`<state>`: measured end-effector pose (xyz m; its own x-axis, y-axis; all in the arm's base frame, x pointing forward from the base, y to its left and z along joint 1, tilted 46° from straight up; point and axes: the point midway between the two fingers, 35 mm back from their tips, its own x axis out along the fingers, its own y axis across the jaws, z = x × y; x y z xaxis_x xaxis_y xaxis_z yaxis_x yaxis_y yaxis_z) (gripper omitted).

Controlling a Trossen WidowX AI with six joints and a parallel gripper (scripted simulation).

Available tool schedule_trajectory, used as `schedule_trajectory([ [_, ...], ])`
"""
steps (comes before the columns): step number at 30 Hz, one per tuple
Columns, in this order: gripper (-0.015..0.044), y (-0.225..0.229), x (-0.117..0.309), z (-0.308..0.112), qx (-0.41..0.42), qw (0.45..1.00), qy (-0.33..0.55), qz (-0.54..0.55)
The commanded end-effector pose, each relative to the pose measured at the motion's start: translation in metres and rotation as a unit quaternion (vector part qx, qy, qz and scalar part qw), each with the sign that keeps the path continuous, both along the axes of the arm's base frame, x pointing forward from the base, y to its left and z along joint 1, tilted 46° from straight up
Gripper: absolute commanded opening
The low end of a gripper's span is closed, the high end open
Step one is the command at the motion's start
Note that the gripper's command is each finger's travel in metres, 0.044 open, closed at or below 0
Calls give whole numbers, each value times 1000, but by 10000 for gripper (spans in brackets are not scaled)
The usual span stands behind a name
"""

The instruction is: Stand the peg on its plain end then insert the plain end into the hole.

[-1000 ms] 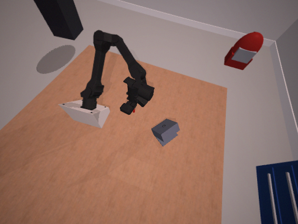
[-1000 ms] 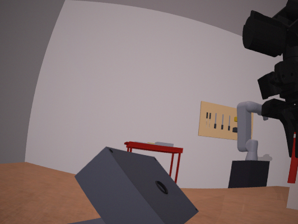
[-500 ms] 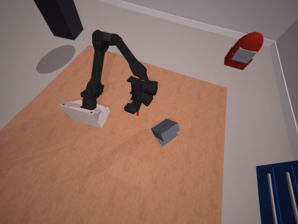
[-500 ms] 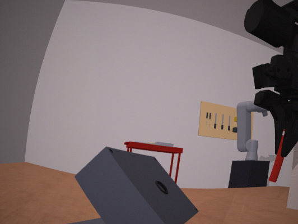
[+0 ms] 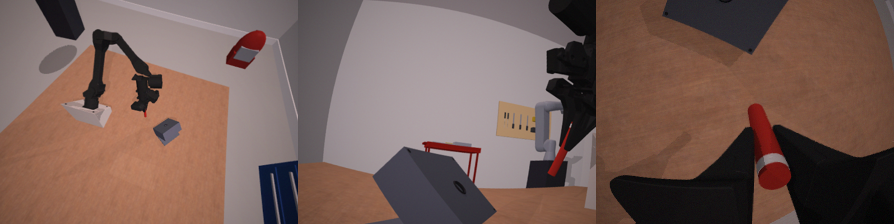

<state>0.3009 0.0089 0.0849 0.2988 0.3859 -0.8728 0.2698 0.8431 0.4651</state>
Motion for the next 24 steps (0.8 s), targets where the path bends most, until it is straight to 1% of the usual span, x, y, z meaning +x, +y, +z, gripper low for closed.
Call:
schedule_trajectory([
  [1, 0, -2, 9, 5, -16, 1000, -18, -14],
  [24, 0, -4, 56, 40, -76, 985, -123, -98],
])
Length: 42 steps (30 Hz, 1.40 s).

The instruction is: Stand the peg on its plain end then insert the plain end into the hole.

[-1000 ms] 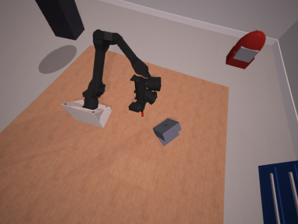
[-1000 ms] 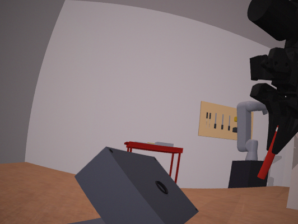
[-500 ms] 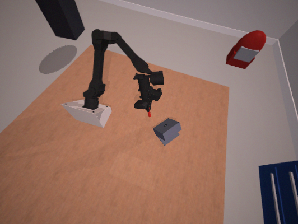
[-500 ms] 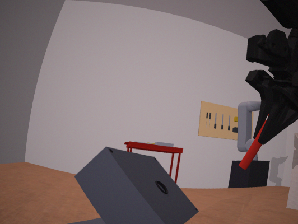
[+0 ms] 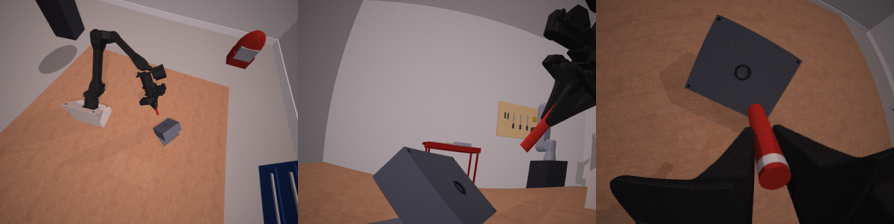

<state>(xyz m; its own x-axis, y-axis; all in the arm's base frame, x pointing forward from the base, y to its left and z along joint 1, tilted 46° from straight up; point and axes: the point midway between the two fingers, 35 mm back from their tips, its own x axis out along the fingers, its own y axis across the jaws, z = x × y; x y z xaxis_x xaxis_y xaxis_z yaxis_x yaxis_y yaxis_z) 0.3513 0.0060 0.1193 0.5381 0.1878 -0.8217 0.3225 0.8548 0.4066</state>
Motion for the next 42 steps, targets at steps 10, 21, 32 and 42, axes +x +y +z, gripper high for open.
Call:
schedule_trajectory([
  [10, 0, 1, 14, -2, -5, 1000, -17, -13],
  [21, 0, 3, 26, -12, -6, 1000, -21, -16],
  [32, 0, 5, 37, -24, -7, 999, -25, -19],
  [42, 0, 7, 43, -31, -9, 999, -29, -20],
])
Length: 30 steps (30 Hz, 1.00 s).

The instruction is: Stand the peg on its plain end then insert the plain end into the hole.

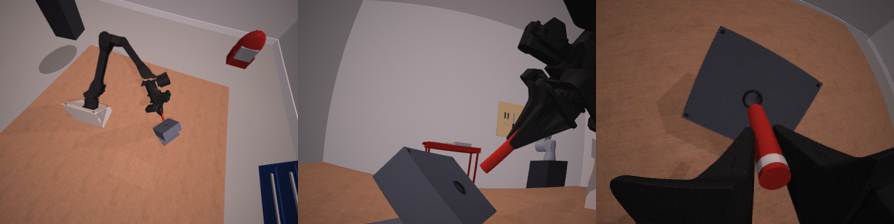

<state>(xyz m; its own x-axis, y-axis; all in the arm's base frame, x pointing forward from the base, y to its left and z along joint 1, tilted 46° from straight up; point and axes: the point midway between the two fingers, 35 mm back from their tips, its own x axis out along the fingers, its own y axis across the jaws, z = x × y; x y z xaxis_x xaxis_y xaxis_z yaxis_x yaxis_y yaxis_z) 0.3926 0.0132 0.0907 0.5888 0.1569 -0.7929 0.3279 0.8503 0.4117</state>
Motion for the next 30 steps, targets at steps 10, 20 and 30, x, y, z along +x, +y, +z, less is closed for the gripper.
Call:
schedule_trajectory([
  [10, 0, 2, 7, -10, -3, 1000, -2, -2],
  [20, 0, 4, 16, -21, -3, 1000, -3, -2],
  [30, 0, 4, 13, -21, -2, 1000, 0, 1],
])
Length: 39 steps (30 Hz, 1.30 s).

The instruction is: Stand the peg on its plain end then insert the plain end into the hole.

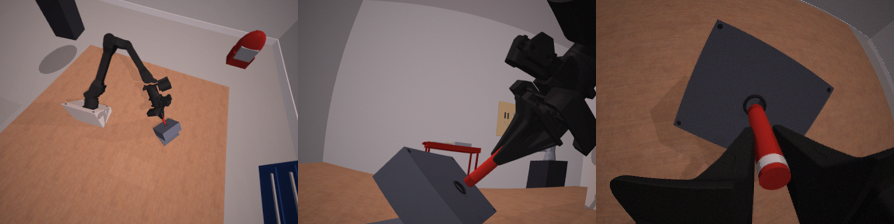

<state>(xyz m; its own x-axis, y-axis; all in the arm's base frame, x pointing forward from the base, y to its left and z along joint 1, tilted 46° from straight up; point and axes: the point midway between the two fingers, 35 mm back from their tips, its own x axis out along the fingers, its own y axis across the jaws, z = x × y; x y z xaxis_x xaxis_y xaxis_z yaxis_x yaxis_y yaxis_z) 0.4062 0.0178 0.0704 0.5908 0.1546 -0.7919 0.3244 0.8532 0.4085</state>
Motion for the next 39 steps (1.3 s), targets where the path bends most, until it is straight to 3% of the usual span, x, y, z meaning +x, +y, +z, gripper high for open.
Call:
schedule_trajectory([
  [1, 0, 0, -1, 0, 0, 1000, 1, 0],
  [39, 0, 0, 9, -5, 0, 1000, 1, 0],
])
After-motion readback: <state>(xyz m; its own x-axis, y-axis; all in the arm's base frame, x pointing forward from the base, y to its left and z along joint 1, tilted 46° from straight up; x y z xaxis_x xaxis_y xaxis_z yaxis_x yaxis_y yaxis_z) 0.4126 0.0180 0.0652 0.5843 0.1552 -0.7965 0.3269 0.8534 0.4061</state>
